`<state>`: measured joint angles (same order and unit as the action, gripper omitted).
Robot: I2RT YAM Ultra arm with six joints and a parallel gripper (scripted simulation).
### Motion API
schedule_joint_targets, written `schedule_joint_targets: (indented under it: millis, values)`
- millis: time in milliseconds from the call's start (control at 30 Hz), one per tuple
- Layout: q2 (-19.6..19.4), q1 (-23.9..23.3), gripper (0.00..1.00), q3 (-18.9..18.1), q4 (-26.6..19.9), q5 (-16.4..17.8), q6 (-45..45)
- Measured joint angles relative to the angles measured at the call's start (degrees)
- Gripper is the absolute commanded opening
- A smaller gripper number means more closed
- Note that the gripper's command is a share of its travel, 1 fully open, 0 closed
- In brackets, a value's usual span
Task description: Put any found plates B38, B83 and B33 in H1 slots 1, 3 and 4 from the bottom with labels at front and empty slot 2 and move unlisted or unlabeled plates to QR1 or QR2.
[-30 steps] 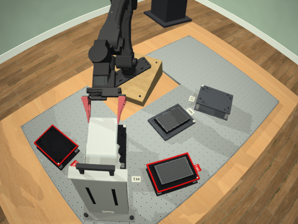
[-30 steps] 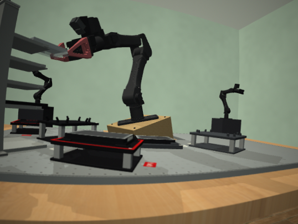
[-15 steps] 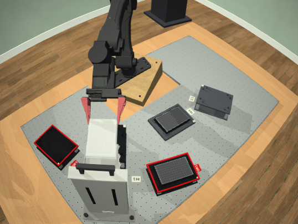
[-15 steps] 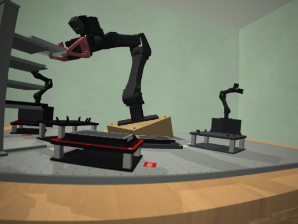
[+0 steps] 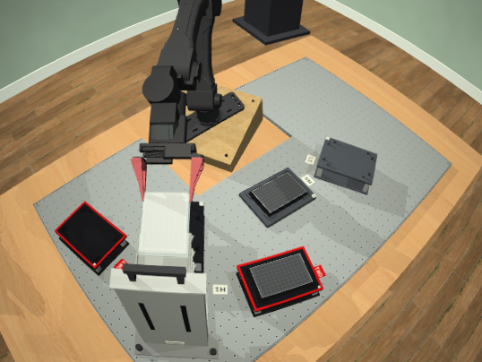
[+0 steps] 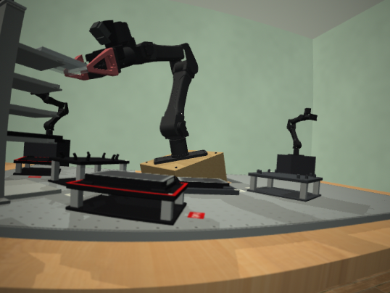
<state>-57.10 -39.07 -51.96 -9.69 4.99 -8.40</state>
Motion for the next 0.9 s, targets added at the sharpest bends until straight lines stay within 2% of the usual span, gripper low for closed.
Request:
schedule_joint_targets:
  millis: [900]
  values:
    - [-2.82, 0.31, 0.86, -0.61, 2.25, -0.28, 0.04]
